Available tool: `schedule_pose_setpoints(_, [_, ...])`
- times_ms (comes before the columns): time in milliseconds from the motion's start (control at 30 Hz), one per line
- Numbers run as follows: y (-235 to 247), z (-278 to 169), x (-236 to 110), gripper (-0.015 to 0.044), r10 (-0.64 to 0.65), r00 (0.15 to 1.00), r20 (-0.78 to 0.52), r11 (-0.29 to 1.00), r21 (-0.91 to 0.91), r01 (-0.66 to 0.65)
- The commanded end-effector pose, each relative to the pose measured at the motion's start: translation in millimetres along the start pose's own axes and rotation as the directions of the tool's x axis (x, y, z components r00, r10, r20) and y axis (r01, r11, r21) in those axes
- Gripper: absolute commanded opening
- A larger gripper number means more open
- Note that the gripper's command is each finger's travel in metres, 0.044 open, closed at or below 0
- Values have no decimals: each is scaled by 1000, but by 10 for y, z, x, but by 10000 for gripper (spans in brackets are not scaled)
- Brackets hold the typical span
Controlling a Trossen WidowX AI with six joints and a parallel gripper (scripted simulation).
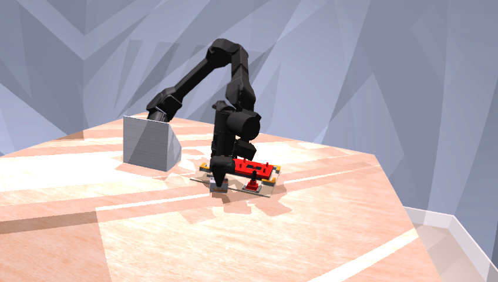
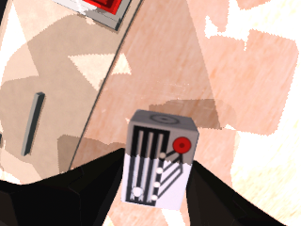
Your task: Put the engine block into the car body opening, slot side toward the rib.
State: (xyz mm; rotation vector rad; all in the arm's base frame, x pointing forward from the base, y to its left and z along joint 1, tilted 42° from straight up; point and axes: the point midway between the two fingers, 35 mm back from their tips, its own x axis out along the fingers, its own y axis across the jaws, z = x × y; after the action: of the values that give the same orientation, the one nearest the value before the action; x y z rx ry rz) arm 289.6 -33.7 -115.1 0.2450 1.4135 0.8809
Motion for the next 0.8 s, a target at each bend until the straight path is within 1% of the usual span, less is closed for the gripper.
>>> schedule_pose_setpoints(0, [-22, 22, -119, 0, -10, 1000, 2, 1000, -7, 10])
schedule_pose_setpoints(767, [-17, 10, -834, 0, -12, 1000, 1, 1000, -7, 12])
